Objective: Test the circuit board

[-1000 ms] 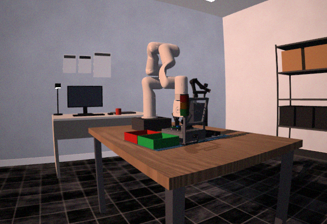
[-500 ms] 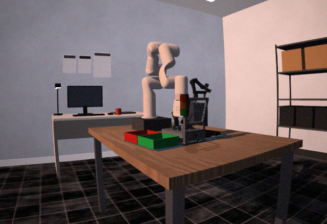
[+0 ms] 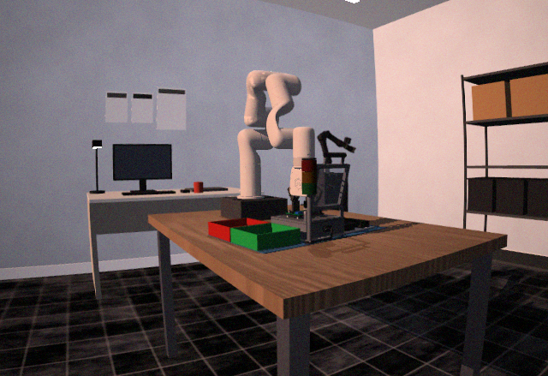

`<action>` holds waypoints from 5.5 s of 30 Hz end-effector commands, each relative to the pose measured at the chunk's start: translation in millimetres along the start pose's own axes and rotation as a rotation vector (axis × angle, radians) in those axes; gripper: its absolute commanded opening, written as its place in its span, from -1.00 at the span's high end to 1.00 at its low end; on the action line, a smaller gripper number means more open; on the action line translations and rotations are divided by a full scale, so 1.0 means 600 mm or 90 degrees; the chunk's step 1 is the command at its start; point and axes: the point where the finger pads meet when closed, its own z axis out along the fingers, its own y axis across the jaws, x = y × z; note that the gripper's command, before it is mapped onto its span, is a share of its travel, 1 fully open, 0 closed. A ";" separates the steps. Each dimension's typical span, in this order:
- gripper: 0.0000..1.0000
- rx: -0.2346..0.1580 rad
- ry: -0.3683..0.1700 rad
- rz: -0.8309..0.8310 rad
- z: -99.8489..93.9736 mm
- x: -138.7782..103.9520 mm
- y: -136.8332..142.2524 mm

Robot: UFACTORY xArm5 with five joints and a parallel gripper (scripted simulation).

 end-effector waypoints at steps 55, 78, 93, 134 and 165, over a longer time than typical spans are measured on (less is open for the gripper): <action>-1.00 -0.002 0.000 0.000 -0.416 0.000 0.001; -0.03 -0.002 0.000 0.000 -0.426 0.000 0.009; -0.03 -0.002 0.000 0.000 -0.427 0.000 0.160; -0.03 -0.002 0.000 0.000 -0.397 0.000 0.243; -0.03 -0.002 0.000 0.000 -0.348 0.000 0.244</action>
